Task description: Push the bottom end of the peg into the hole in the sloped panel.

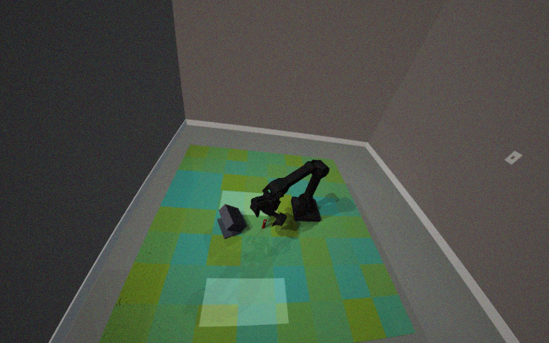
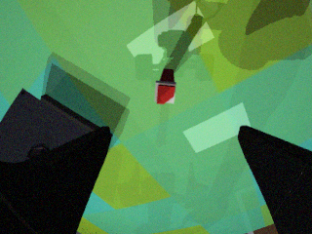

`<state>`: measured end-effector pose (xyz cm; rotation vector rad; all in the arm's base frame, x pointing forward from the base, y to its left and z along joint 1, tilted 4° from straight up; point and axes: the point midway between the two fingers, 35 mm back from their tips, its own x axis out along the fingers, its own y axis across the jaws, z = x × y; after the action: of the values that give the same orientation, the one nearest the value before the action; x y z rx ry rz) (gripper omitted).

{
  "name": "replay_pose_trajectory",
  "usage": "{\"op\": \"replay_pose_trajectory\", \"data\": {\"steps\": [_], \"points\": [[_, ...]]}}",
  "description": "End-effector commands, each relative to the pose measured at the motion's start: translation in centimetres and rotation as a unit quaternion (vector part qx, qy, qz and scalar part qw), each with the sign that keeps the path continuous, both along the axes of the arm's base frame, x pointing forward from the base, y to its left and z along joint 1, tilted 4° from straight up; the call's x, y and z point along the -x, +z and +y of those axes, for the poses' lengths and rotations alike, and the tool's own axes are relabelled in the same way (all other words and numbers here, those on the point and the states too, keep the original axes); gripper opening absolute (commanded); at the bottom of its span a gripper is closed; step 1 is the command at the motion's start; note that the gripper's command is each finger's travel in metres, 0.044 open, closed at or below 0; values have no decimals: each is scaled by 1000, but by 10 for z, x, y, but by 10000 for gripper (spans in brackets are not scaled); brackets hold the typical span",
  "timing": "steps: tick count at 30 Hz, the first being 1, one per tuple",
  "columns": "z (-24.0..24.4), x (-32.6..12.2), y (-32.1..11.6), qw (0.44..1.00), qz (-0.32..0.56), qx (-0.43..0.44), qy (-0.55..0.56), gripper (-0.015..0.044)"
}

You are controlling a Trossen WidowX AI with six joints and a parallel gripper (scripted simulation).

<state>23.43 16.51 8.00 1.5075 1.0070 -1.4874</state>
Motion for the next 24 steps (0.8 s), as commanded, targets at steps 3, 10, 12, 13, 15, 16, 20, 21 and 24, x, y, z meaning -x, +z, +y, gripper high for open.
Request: {"op": "replay_pose_trajectory", "data": {"steps": [3, 10, 12, 13, 15, 16, 20, 21, 24], "points": [[-19, -1, 2, 998, 28, 15, -50, 440], [-20, -2, -1, 998, 29, 16, -51, 440], [-20, -2, -4, 998, 29, 16, -51, 440], [-20, -2, -6, 998, 29, 16, -51, 440], [-20, -2, -9, 998, 28, 16, -51, 440], [-20, -2, -11, 998, 28, 16, -51, 440], [-20, -2, -17, 998, 28, 16, -51, 440], [-20, -2, -19, 998, 28, 16, -51, 440], [-20, -2, -24, 998, 28, 16, -51, 440]]}}
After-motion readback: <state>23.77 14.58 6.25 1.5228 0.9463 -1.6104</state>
